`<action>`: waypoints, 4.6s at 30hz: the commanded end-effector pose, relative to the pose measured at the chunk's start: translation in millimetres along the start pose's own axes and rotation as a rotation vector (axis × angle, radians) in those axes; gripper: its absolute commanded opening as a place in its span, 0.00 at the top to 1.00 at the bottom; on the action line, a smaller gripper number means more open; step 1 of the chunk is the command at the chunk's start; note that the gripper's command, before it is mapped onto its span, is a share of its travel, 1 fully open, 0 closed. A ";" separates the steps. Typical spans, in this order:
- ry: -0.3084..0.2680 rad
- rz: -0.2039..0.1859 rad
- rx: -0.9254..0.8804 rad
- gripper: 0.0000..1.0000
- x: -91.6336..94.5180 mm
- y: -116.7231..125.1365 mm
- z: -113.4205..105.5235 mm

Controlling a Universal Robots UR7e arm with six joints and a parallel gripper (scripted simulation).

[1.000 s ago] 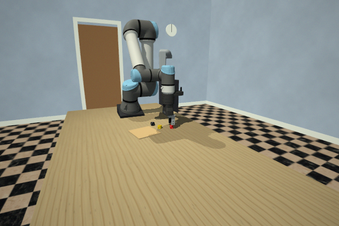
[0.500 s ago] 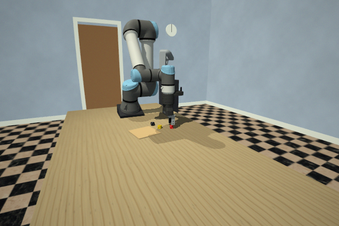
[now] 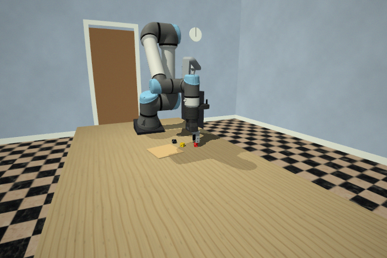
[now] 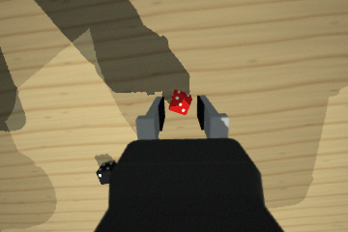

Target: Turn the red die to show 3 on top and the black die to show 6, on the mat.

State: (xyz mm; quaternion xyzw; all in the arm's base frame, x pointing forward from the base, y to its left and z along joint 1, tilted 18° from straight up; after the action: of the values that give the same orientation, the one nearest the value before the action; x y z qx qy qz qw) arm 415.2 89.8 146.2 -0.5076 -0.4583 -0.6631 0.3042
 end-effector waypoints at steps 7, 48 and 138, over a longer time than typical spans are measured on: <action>0.000 0.000 0.001 0.30 -0.1 -1.2 0.3; 0.000 0.000 0.001 0.30 -0.1 -0.3 0.5; 0.000 0.000 0.001 0.60 -26.1 -0.3 0.5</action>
State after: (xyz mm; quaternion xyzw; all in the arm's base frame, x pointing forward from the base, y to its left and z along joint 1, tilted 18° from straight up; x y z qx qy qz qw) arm 424.9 88.3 124.2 -0.5059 -0.4595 -0.6643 0.3027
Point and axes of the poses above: the point where the finger pads meet when closed, its own x axis back along the fingers, its own y axis across the jaws, z = x × y, the point moved 2 cm from there along x, back along the fingers, and after that the axes turned 11 degrees about -x, right-handed, at the moved point
